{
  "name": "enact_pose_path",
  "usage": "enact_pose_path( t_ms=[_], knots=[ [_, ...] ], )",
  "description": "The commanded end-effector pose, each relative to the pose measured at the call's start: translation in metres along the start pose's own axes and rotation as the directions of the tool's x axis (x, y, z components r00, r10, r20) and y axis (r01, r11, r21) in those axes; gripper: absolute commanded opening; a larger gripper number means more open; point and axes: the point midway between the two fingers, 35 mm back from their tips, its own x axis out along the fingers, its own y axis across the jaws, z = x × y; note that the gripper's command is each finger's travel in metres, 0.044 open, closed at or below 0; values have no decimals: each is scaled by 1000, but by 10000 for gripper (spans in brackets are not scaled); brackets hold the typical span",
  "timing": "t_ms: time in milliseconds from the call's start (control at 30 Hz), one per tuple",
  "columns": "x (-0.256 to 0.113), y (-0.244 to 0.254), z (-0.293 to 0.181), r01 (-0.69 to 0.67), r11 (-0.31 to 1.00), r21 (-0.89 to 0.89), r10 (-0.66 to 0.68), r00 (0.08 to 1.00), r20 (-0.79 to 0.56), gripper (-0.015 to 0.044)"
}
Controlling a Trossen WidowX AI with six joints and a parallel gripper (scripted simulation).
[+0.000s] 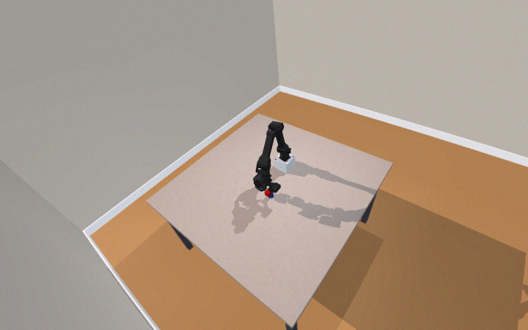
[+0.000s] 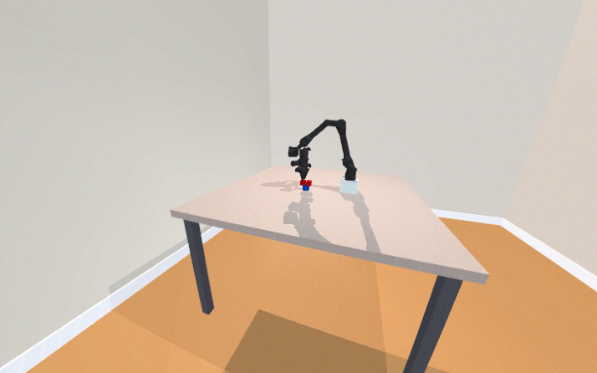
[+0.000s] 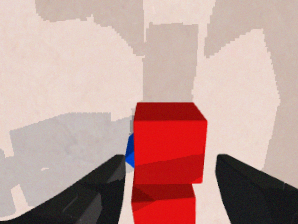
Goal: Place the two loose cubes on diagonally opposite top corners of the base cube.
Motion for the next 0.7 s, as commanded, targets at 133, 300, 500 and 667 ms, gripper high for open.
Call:
enact_pose_path(
  t_ms=[133,300,500,667],
  knots=[
    [-12,0,2,-4,1000,-1,4,1000,15,205],
    [-17,0,2,-4,1000,-1,4,1000,15,205],
    [-23,0,2,-4,1000,-1,4,1000,15,205],
    [-28,0,2,-4,1000,-1,4,1000,15,205]
  ],
)
